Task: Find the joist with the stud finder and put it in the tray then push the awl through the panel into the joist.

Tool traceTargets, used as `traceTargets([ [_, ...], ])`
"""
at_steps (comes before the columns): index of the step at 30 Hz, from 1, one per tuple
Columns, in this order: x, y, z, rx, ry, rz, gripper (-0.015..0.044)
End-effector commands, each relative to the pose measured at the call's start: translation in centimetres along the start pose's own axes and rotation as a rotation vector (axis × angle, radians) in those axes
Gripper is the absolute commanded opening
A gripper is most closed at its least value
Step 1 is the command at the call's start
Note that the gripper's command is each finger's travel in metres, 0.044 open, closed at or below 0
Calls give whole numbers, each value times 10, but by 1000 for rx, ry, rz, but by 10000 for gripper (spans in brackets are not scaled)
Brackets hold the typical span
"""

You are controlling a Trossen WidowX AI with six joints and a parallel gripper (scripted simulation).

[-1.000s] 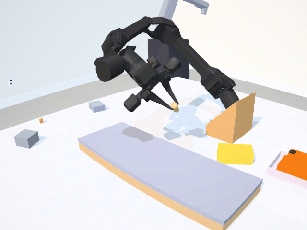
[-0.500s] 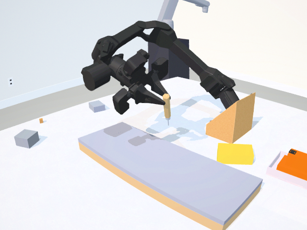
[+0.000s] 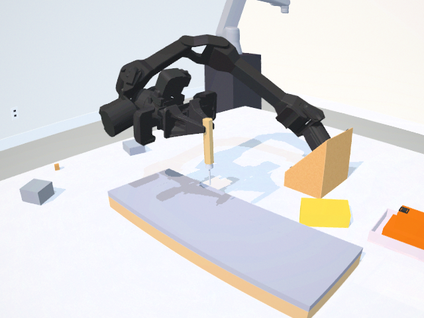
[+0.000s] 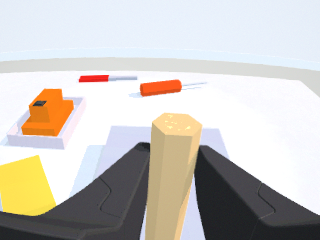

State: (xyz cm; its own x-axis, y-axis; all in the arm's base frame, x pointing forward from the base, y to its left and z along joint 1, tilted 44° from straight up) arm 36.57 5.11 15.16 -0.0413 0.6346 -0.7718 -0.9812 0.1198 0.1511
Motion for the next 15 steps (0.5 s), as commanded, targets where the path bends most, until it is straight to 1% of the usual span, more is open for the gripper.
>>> traceTargets([
  [1, -2, -3, 5, -40, -31, -6, 0],
  [15, -1, -6, -4, -40, -30, -6, 0],
])
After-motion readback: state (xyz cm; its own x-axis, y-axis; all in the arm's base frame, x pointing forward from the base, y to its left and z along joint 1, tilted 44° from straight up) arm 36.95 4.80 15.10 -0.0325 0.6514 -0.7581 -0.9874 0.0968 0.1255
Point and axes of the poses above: the point midway between the two fingers, 35 mm back from their tips, its own x axis out along the fingers, its own y axis across the jaws, z = x × y, the point moved 1 cm from there along -x, back along the fingers, and after that the axes turned 12 degrees about x, right-handed, at the moved point
